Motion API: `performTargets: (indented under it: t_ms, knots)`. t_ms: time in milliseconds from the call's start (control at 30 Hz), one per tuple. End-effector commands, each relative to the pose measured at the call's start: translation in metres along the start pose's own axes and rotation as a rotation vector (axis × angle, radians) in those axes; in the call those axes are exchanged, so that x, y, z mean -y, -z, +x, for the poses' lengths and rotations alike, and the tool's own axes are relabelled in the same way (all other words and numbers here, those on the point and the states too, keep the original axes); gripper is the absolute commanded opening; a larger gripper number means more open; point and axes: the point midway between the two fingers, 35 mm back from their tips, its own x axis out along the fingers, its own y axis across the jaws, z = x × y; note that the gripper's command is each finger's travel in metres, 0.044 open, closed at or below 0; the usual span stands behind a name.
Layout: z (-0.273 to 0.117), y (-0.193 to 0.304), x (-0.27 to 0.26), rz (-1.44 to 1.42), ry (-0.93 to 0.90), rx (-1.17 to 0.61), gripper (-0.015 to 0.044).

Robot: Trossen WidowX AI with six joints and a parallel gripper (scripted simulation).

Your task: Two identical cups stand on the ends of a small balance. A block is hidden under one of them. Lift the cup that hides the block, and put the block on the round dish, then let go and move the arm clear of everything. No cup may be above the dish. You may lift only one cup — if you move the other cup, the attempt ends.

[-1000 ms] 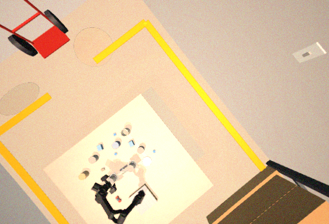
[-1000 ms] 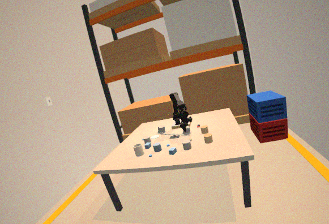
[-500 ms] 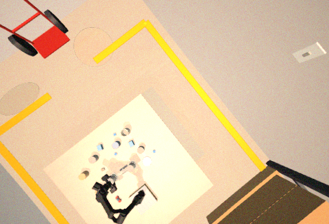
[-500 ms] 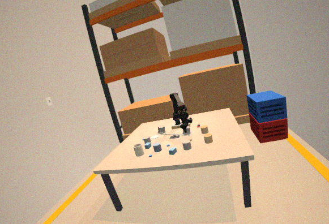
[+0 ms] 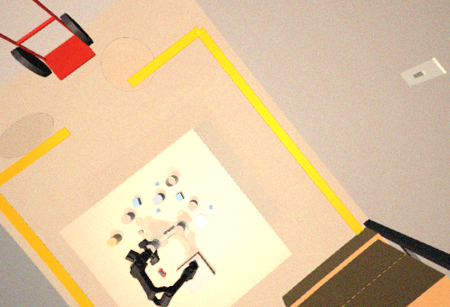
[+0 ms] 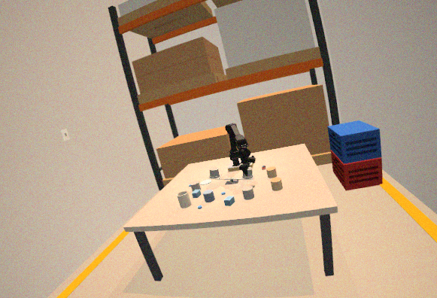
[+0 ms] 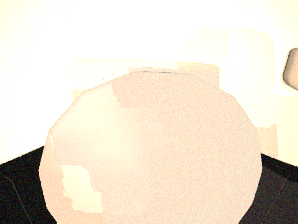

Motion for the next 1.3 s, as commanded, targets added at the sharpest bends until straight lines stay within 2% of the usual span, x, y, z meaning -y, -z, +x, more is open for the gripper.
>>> performTargets:
  t_ms: [0,1267]
  knots:
    - [-0.008,-0.002,0.003,-0.002,0.007,0.007,0.0000]
    - [-0.057,-0.004,0.007,-0.002,0.007,0.007,0.0000]
